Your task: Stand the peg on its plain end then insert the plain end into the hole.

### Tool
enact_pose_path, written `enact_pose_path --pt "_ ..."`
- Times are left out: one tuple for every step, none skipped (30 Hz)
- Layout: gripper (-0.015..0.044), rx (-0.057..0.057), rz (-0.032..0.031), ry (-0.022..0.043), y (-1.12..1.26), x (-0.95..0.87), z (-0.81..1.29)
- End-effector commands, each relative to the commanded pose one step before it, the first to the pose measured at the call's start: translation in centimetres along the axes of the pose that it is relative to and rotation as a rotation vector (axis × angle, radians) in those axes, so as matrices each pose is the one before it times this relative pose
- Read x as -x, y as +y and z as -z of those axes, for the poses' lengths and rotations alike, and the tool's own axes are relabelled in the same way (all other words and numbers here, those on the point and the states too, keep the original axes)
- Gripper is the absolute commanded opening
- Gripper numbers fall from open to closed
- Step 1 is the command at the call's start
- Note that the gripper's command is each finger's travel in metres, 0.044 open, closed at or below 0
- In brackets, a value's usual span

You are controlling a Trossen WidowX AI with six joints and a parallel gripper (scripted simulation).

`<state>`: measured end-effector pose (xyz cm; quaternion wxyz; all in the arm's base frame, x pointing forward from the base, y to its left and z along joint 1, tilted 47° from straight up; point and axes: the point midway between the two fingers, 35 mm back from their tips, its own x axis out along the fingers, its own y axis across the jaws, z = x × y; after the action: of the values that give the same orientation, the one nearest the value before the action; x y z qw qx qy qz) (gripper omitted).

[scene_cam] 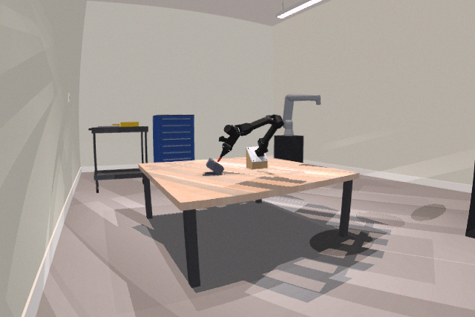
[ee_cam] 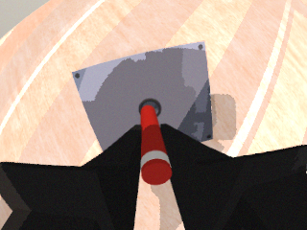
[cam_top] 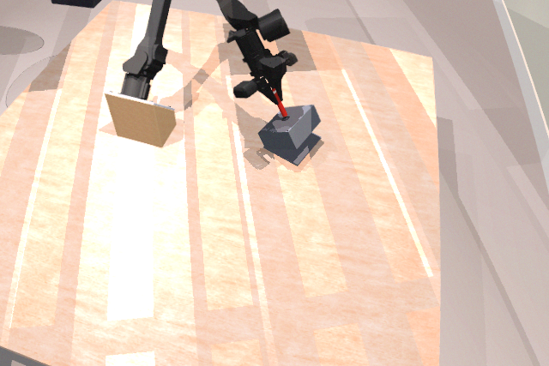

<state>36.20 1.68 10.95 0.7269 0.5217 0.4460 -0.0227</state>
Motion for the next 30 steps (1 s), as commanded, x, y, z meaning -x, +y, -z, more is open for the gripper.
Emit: enact_pose_path --pt "0.0 0.0014 -0.00189 -0.002 0.08 0.12 -0.046" --pt "0.0 0.0 0.0 0.0 0.0 0.0 0.0" --pt "0.0 0.0 0.0 0.0 0.0 0.0 0.0" --pt "0.0 0.0 0.0 0.0 0.0 0.0 0.0" --pt "0.0 0.0 0.0 0.0 0.0 0.0 0.0" --pt "0.0 0.0 0.0 0.0 0.0 0.0 0.0" --pt "0.0 0.0 0.0 0.0 0.0 0.0 0.0" --pt "0.0 0.0 0.0 0.0 0.0 0.0 0.0" --pt "0.0 0.0 0.0 0.0 0.0 0.0 0.0" --pt "0.0 0.0 0.00001 0.00001 -0.027 0.0 0.004" --pt "0.0 0.0 0.00001 0.00001 -0.027 0.0 0.004" --pt "0.0 0.0 0.00002 0.0 -0.036 -0.001 0.007" --pt "0.0 0.0 0.00001 0.0 -0.018 -0.001 0.003" --pt "0.0 0.0 0.00001 0.0 -0.033 0.0 0.009" --pt "0.0 0.0 0.00001 0.0 -0.02 0.0 0.006" --pt "0.0 0.0 0.00001 0.0 -0.032 -0.003 0.011" --pt "0.0 0.0 0.00001 0.0 -0.018 -0.001 0.006" --pt "0.0 0.0 0.0 0.0 -0.024 -0.025 0.01" --pt "0.0 0.0 0.0 0.0 -0.017 -0.017 0.007" --pt "0.0 0.0 -0.00001 0.0 -0.022 -0.039 0.011" --pt "0.0 0.0 -0.00001 0.0 -0.013 -0.022 0.006" --pt "0.0 0.0 -0.00001 0.0 -0.021 -0.043 0.012" --pt "0.0 0.0 -0.00001 0.0 -0.012 -0.023 0.007" --pt "0.0 0.0 -0.00001 0.0 -0.021 -0.042 0.014" --pt "0.0 0.0 -0.00001 0.0 -0.011 -0.022 0.007" --pt "0.0 0.0 -0.00001 0.0 -0.023 -0.039 0.011" --pt "0.0 0.0 -0.00001 0.0 -0.012 -0.021 0.006" --pt "0.0 0.0 -0.00001 0.0 -0.023 -0.043 0.009" --pt "0.0 0.0 -0.00001 0.0 -0.013 -0.024 0.005" --pt "0.0 0.0 -0.00001 0.0 -0.011 -0.035 0.003"
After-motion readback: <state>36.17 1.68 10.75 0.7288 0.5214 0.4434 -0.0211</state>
